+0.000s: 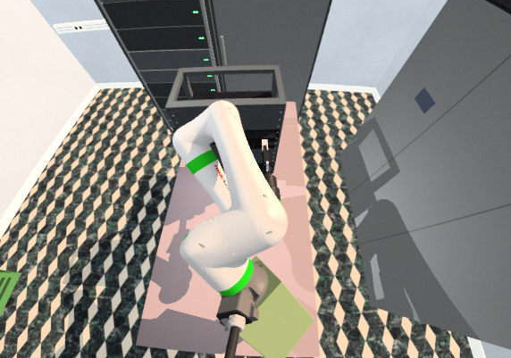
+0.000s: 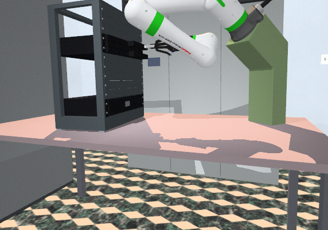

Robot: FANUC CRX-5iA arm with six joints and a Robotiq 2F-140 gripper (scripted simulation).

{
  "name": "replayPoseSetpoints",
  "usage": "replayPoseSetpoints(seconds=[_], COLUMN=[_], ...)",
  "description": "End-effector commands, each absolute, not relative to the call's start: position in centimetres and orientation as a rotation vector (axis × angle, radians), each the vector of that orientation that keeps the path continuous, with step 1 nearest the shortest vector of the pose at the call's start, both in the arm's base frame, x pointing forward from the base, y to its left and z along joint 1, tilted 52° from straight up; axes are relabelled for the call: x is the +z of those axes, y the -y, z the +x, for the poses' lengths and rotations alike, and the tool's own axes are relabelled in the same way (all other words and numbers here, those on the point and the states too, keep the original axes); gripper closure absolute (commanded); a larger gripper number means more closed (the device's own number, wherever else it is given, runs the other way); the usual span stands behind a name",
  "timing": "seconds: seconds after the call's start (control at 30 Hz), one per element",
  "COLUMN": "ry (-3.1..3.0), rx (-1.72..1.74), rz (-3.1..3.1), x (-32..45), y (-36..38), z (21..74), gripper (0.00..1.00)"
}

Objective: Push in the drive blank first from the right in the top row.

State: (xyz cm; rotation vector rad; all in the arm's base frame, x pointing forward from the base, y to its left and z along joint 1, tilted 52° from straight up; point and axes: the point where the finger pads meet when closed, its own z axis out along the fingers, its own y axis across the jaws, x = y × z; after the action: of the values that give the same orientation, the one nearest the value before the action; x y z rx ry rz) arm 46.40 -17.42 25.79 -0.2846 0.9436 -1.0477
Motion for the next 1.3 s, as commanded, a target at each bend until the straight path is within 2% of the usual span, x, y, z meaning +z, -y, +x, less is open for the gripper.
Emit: replayPoseSetpoints(seconds=[0.0,1.27], ry=[-0.944,-0.944], rx=[-1.049,-1.049], rz=[-0.284,-0.284], x=[25.9,27.1], y=[17.5,17.9], z=[46.5,48.0], gripper=[0.9,0.9])
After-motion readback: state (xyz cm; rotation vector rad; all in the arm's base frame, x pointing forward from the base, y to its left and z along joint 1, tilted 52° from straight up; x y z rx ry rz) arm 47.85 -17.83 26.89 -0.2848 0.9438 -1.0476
